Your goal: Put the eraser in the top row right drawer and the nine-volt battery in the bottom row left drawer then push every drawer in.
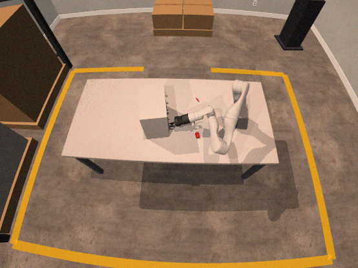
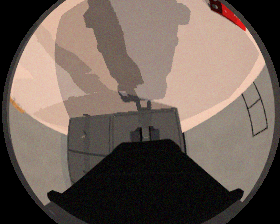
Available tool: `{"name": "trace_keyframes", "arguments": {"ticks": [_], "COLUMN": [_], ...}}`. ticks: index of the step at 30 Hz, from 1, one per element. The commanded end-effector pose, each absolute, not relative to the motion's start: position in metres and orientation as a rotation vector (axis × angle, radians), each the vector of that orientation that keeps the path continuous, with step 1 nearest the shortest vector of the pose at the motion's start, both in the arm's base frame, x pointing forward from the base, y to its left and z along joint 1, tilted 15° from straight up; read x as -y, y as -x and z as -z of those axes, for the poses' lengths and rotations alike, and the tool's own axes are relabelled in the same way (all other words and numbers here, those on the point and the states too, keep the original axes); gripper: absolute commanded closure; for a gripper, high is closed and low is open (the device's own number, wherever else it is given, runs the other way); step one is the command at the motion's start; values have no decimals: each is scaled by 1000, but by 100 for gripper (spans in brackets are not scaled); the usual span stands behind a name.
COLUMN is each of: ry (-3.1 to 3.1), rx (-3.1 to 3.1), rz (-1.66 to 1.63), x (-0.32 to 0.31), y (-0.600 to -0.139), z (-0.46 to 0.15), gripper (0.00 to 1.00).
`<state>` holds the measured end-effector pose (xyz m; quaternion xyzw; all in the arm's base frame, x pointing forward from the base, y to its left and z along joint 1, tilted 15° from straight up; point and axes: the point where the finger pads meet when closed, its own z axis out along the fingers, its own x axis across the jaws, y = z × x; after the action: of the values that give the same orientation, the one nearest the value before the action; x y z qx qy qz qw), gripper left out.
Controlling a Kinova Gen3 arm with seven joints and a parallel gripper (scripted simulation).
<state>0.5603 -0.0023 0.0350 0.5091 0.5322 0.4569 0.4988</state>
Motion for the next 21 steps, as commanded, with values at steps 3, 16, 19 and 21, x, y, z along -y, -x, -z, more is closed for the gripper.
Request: {"name": "trace_keyframes", "arguments": {"ticks": [3,16,19,21], "ry": [-1229,-1229,-1229,-1229], "rx": [-1288,-1288,-1288,-1288], "rz": [-1106,-1106,-1106,-1106], "x": [2,2,2,2], "y": [-556,-540,-538,-536], "z": [-35,-31,-30,-30], "gripper": [63,63,63,63]}}
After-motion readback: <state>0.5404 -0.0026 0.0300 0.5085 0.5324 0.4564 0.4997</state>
